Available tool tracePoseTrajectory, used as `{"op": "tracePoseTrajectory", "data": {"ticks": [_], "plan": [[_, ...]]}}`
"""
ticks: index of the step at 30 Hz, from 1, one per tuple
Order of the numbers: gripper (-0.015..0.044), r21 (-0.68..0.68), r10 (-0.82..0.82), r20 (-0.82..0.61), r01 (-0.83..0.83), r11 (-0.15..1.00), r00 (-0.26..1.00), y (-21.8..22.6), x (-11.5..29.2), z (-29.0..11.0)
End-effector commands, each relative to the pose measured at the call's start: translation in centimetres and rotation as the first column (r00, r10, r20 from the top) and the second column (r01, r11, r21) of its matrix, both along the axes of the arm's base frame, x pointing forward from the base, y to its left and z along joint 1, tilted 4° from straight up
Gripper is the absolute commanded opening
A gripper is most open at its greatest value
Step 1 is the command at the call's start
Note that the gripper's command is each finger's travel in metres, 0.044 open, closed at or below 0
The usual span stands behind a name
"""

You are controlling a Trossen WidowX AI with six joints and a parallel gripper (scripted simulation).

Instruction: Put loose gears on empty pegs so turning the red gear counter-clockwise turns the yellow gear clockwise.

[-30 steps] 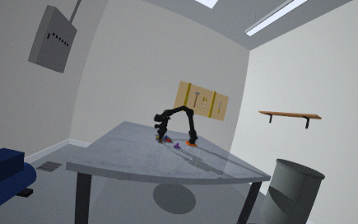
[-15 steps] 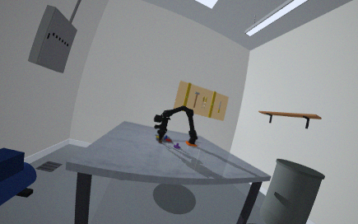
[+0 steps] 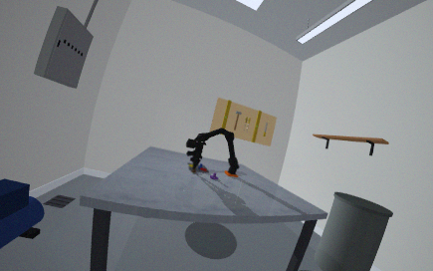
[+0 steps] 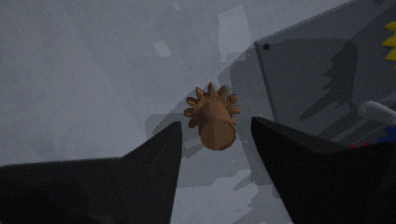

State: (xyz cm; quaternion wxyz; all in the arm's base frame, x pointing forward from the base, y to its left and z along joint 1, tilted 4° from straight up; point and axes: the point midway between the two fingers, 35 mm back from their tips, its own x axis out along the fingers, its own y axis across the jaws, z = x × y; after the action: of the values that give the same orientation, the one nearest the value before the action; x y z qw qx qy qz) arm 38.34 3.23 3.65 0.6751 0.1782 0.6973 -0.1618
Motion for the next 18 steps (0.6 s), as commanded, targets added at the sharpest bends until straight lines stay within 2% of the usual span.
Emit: {"op": "tracePoseTrajectory", "data": {"ticks": [1, 3, 10, 18], "plan": [[0.0099, 0.003, 0.004, -0.004, -0.004, 1.000, 1.000, 0.1, 0.0, -0.2], [0.0046, 0.003, 0.004, -0.004, -0.004, 1.000, 1.000, 0.1, 0.0, -0.2], [0.0000, 0.003, 0.004, -0.004, -0.004, 1.000, 1.000, 0.1, 0.0, -0.2], [0.0000, 0.003, 0.003, -0.002, -0.003, 1.000, 1.000, 0.1, 0.3, 1.2]]}}
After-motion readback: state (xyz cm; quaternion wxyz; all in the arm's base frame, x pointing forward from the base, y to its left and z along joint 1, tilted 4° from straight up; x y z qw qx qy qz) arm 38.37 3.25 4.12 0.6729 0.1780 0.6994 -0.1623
